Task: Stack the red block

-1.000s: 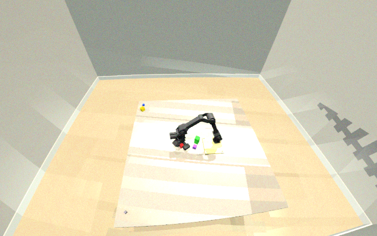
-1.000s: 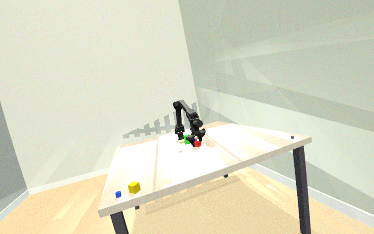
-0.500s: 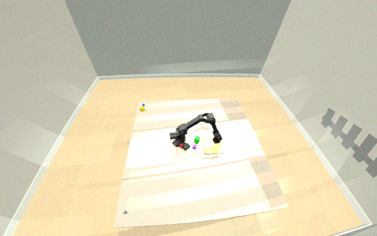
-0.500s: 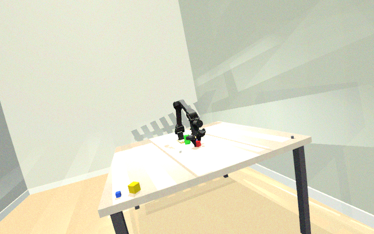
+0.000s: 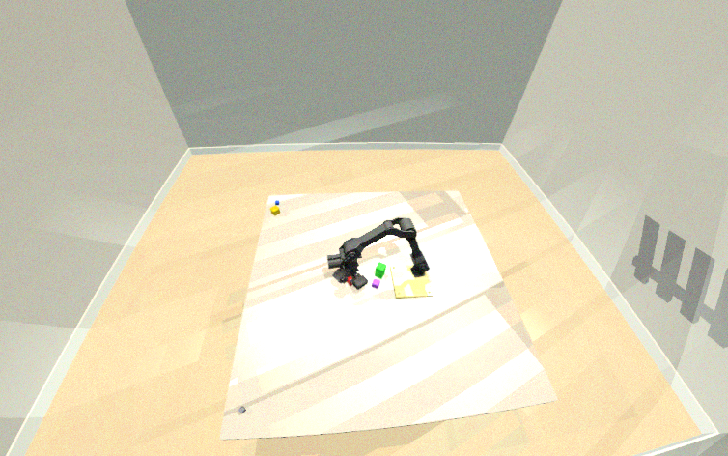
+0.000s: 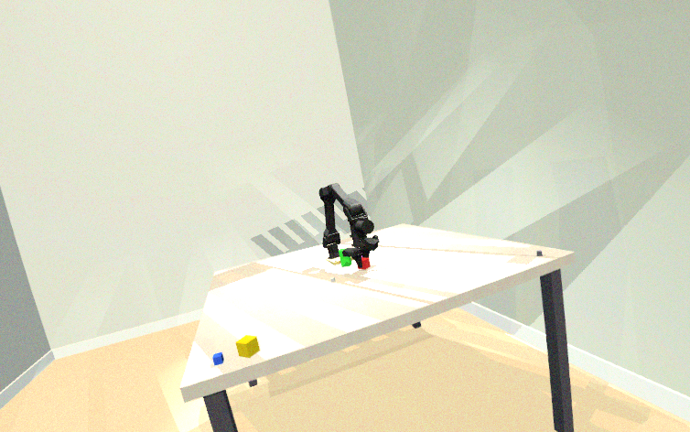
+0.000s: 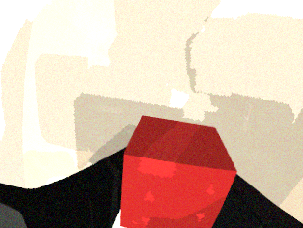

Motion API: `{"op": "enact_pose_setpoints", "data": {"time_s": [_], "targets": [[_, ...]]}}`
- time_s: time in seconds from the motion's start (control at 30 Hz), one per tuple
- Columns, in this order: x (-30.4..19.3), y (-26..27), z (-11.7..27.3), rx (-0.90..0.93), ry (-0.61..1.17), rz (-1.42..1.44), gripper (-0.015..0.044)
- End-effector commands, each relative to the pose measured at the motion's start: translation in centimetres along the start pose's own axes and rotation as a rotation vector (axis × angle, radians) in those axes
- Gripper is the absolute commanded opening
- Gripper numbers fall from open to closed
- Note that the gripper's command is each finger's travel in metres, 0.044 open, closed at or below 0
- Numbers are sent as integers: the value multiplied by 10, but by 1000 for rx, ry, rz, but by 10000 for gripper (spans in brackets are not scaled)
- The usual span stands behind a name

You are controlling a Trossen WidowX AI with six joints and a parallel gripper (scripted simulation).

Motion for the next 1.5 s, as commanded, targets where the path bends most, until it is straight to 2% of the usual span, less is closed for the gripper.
{"op": "enact_pose_setpoints", "data": {"time_s": [0.0,0.63,1.0,1.47], "targets": [[2,0,23,-1,-17,0,0],[0,0,106,0,-17,0,0],[-2,-1,109,0,-16,0,0],[-61,4,118,0,-12,0,0]]}}
Point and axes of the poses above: the point midway between the two fingers, 35 mm back from their tips, its own z axis back along the fingers, its own y axis across the jaws, x = y × z, the point moved 1 cm from there along z, back along the fingers, and after that the axes turned 12 degrees about -z, right-handed, at the moved point
